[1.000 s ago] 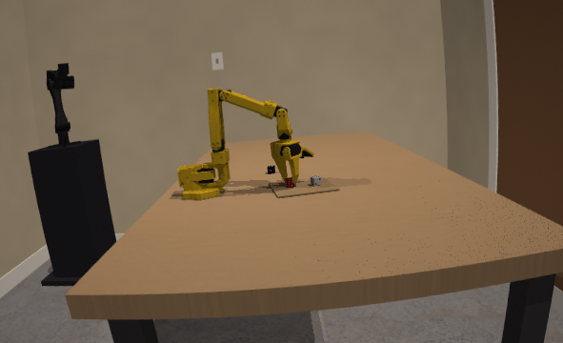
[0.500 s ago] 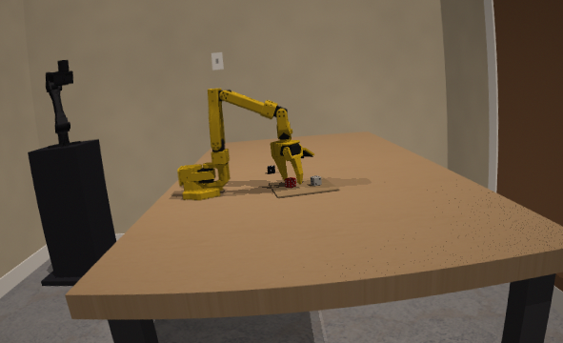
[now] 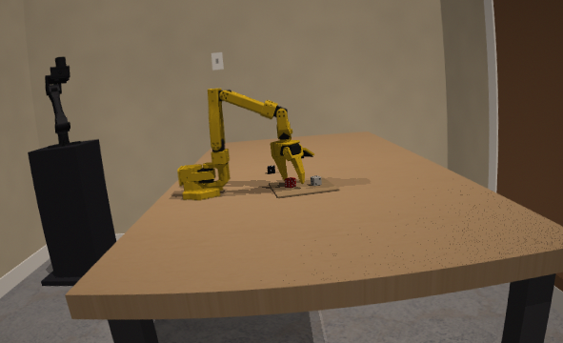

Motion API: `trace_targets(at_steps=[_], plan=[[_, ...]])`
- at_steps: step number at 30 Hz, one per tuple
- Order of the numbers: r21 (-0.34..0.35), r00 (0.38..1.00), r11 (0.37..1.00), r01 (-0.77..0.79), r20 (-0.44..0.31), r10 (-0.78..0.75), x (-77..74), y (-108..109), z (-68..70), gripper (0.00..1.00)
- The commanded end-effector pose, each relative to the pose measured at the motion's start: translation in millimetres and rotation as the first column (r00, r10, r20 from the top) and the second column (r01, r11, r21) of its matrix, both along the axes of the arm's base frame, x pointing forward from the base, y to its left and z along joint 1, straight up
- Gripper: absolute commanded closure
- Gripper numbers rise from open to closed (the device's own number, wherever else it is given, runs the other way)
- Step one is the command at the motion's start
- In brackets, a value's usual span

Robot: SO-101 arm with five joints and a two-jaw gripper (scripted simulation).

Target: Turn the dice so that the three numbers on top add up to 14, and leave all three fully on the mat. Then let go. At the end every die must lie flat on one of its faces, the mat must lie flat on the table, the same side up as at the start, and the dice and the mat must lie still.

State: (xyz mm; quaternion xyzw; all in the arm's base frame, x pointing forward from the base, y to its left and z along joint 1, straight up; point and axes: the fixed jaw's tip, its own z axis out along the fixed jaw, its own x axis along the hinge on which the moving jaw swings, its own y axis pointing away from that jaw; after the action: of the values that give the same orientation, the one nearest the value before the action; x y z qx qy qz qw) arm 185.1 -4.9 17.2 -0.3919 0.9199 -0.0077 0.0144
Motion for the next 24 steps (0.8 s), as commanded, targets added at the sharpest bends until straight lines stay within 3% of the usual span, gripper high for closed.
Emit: trace_targets(at_steps=[1, 19, 24], plan=[[0.001, 1.000, 1.000, -0.004, 0.017, 0.004, 2.9, 2, 4.8, 0.71], [0.001, 1.000, 1.000, -0.004, 0.017, 0.004, 1.6, 2, 54.2, 0.71], [0.001, 1.000, 1.000, -0.004, 0.017, 0.004, 0.0, 2, 61.1, 0.71]])
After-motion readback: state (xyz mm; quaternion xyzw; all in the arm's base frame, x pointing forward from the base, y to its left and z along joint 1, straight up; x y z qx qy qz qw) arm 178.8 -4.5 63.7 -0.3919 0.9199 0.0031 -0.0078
